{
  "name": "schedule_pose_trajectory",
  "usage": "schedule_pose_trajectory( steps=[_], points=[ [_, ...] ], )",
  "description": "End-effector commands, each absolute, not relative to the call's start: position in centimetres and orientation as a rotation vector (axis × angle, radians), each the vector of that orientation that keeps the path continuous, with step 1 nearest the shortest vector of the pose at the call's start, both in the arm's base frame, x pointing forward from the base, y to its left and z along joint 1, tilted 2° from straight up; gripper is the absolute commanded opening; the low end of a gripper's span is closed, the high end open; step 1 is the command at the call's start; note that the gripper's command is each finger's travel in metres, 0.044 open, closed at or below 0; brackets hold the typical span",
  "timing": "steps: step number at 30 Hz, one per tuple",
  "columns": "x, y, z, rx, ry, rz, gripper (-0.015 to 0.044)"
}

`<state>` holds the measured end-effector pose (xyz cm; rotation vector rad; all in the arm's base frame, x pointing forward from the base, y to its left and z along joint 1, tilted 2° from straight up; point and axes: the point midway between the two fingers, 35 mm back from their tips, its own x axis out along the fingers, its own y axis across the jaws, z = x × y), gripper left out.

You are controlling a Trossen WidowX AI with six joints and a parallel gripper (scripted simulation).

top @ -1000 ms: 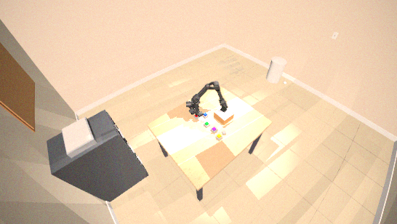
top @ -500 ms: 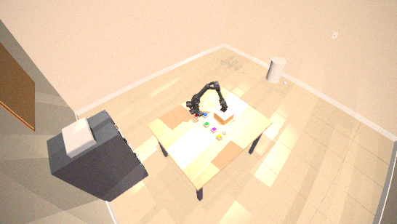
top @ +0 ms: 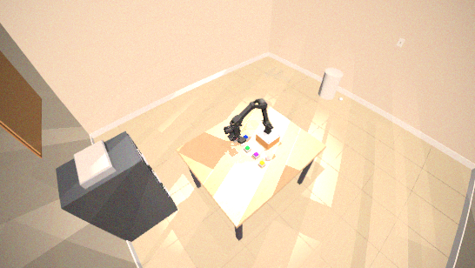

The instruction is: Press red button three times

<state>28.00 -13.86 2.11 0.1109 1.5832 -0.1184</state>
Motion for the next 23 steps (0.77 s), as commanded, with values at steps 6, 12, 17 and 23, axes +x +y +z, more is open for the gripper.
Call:
schedule_pose_trajectory(
  steps=[6, 12, 17, 23],
  points=[
    [31.7, -0.5, 4.6, 0.119, 1.57, -0.105, 0.04],
    [30.5, 8.7, 6.1, 0.126, 1.574, -0.098, 0.04],
    [27.7, 15.6, 7.4, 0.131, 1.581, -0.094, 0.04],
    [27.1, 16.4, 7.6, 0.132, 1.582, -0.093, 0.04]
  ],
)
